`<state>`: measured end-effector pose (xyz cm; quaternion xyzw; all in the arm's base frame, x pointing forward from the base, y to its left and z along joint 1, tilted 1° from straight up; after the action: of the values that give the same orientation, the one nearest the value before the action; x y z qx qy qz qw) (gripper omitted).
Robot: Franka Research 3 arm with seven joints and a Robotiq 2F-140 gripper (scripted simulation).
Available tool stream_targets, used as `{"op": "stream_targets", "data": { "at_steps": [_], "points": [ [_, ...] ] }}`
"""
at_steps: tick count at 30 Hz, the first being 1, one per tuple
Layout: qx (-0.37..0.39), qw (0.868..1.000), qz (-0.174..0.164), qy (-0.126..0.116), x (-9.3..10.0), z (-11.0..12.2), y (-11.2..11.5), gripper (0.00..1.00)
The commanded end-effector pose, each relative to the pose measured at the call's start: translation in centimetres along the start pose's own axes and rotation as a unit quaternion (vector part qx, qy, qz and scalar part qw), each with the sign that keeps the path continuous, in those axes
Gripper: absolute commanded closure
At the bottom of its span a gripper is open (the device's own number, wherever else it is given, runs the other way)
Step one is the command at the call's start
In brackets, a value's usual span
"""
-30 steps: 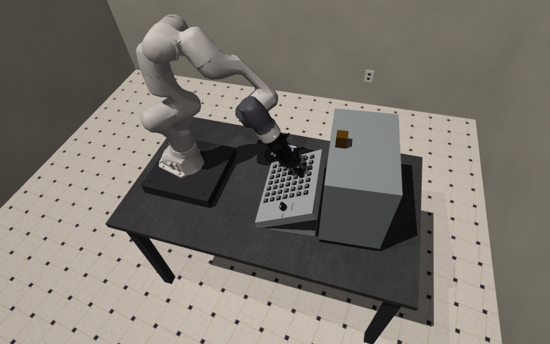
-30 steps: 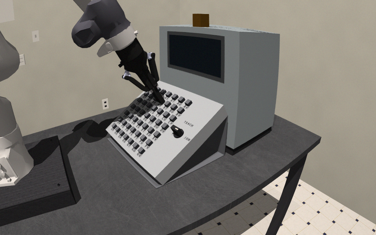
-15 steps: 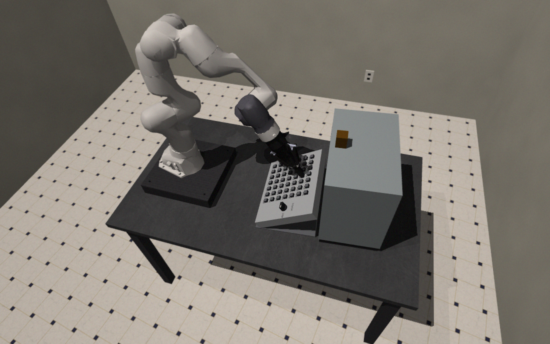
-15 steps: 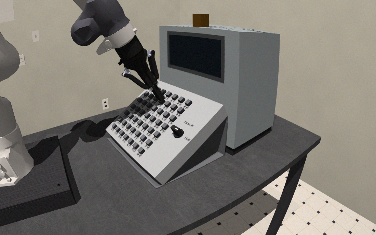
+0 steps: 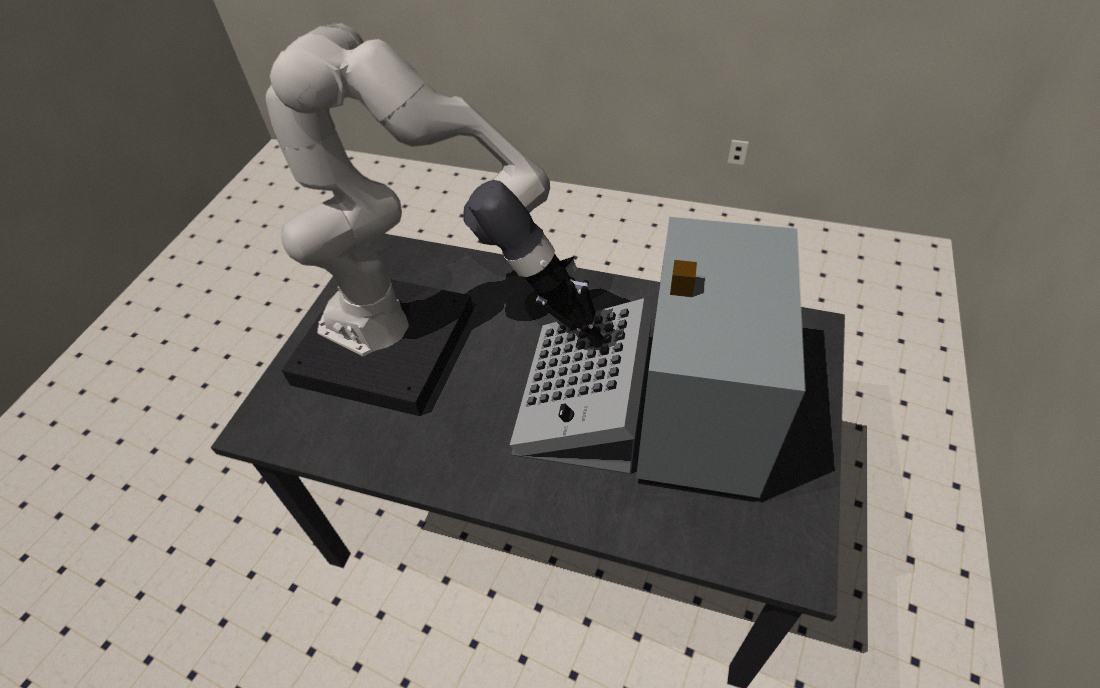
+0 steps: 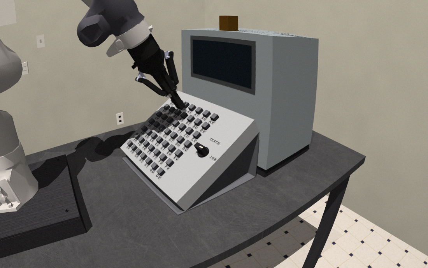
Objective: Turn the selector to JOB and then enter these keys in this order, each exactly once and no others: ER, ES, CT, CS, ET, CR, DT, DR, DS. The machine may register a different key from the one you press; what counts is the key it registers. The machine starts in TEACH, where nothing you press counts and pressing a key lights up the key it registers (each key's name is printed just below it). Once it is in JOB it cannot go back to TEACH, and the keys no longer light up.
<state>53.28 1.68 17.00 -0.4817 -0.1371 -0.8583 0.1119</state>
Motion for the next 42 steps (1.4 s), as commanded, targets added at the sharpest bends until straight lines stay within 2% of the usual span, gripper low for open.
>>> {"op": "stream_targets", "data": {
  "at_steps": [1, 12, 20, 25, 42],
  "points": [
    [-0.003, 1.0, 0.007, -0.004, 0.2, -0.3, -0.4, 0.9],
    [-0.003, 1.0, 0.007, -0.004, 0.4, -0.3, -0.5, 0.9],
    [-0.003, 1.0, 0.007, -0.004, 0.4, 0.3, -3.0, 0.9],
    [-0.003, 1.0, 0.007, -0.004, 0.5, 0.5, -3.6, 0.9],
    [-0.003, 1.0, 0.007, -0.004, -0.8, 0.5, -3.7, 0.9]
  ]
}}
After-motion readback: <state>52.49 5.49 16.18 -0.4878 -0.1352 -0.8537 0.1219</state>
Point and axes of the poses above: the point where the finger pads meet when closed, its own x axis back along the fingers, its own z axis across the jaws, y = z × x, the point moved 2 cm from there along x, back along the fingers, and after that the axes turned 13 degrees about x, right-handed, at the moved point
